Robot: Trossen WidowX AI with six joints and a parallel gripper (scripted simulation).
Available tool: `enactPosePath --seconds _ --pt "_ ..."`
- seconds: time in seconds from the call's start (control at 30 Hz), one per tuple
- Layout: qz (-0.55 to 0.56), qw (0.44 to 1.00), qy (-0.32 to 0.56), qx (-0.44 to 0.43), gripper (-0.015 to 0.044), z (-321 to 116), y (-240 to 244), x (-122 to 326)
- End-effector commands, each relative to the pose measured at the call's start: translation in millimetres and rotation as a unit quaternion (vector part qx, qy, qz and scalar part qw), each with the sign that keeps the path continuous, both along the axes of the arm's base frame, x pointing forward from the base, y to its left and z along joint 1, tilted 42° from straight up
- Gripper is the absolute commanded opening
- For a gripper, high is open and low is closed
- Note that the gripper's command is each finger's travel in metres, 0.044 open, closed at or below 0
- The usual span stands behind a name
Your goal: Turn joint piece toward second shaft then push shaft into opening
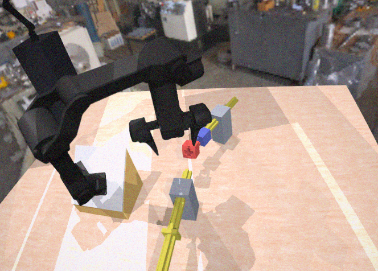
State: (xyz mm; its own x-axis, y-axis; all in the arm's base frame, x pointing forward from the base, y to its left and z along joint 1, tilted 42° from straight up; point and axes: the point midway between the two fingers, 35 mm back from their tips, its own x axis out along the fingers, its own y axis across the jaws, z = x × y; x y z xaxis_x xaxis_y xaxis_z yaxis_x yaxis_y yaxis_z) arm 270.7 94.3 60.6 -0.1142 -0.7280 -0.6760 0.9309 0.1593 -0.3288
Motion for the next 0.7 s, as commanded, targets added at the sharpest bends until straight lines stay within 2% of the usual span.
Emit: enactPosePath --seconds 0.0,0.53,0.67 --pt "-0.030 0.999 -0.031 -0.014 0.0440 -2.1 -1.0 -0.1" --pt "-0.172 0.964 -0.193 -0.064 0.0440 -6.8 -3.3 -0.2" --pt "-0.184 0.958 -0.208 -0.069 0.0440 -7.3 -3.5 -0.2"
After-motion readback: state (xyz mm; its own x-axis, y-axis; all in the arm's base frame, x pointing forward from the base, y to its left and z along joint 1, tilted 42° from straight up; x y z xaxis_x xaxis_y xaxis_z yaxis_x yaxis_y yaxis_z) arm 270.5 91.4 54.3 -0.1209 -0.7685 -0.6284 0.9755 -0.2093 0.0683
